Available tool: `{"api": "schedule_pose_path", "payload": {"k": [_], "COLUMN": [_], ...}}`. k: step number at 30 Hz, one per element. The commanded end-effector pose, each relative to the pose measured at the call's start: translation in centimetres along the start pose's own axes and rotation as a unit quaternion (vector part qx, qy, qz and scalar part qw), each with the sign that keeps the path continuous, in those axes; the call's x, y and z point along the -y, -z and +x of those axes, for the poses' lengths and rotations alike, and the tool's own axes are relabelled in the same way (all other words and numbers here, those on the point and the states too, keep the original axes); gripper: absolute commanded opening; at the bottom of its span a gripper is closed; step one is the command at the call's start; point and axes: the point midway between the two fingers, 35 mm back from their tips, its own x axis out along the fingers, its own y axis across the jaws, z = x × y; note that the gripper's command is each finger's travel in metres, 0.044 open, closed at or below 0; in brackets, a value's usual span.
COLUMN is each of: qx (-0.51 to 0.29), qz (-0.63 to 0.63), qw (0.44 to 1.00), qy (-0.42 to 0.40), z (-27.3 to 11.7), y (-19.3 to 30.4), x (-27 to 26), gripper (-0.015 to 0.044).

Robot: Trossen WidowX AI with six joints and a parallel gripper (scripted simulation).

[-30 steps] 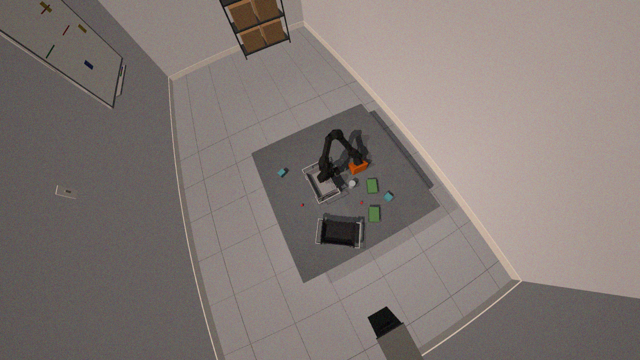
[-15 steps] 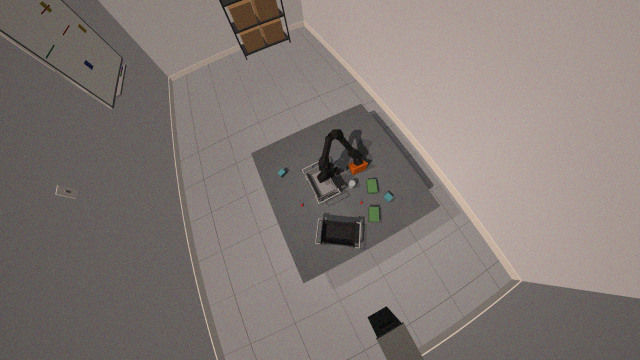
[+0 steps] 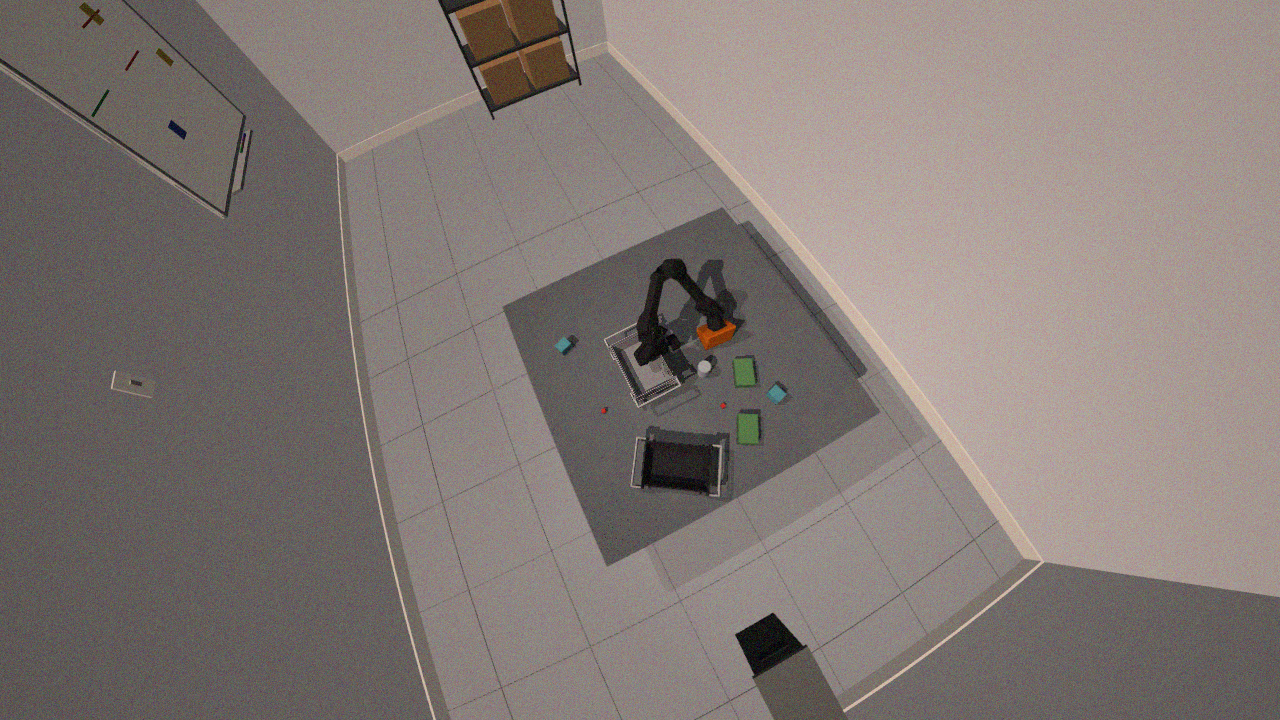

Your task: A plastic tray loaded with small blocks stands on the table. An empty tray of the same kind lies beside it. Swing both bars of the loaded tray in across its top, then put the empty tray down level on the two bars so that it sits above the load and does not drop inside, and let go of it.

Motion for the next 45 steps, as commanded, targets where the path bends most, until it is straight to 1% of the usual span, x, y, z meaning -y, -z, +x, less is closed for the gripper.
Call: {"api": "schedule_pose_path", "payload": {"k": [1, 22, 29, 32, 45], "qx": [0.000, 0.000, 0.000, -0.001, -0.003], "qz": [0.002, 0.002, 0.003, 0.003, 0.001], "qw": [1.000, 1.000, 1.000, 1.000, 1.000], "qy": [0.009, 0.009, 0.008, 0.008, 0.009], "z": [0.4, 0.4, 0.3, -0.5, -7.9], "y": [-0.3, -0.3, -0.3, -0.2, -0.1], "x": [0.2, 0.2, 0.2, 0.0, -0.3], "gripper": [0.0132, 0.0440, 0.0440, 0.0440, 0.0440]}}
